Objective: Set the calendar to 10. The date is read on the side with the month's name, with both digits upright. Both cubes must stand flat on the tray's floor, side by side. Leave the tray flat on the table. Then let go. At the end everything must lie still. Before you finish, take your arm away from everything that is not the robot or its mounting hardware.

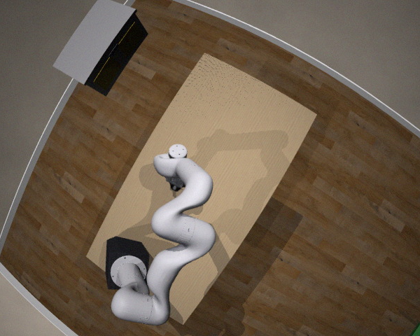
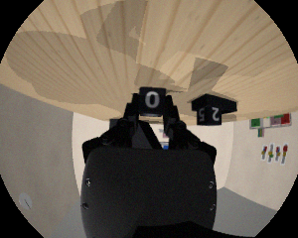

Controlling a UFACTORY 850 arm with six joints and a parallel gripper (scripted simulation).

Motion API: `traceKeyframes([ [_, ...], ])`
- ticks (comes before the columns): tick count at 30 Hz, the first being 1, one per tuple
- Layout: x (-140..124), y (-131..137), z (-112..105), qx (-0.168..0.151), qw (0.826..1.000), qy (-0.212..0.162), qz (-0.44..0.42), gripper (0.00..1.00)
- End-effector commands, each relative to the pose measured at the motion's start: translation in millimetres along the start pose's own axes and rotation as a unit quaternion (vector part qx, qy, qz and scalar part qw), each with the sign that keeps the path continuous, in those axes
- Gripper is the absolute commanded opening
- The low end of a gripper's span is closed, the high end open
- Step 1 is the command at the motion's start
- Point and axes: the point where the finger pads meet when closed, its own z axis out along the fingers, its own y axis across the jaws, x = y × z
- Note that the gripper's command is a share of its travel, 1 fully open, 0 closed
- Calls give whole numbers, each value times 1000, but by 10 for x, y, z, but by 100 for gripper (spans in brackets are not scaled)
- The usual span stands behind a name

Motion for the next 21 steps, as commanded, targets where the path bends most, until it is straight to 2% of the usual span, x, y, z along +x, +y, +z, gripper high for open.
traceKeyframes([
  [1,4,-1,-9,0,1000,1,0,29],
  [2,4,-1,-9,0,1000,1,0,33],
  [4,4,-1,-9,0,1000,1,0,33],
  [5,4,-1,-9,0,1000,1,0,37],
  [7,4,-1,-9,0,1000,1,0,37],
  [8,4,-1,-9,0,1000,1,0,41],
  [10,4,-1,-9,0,1000,1,0,41],
  [11,4,-1,-9,0,1000,1,0,45],
  [13,4,-1,-9,0,1000,1,0,45],
  [14,4,-1,-9,0,1000,1,0,49],
  [18,4,-1,-9,0,1000,1,0,49],
  [19,4,-1,-9,0,1000,1,0,71],
  [21,4,-1,-9,0,1000,1,0,71],
])
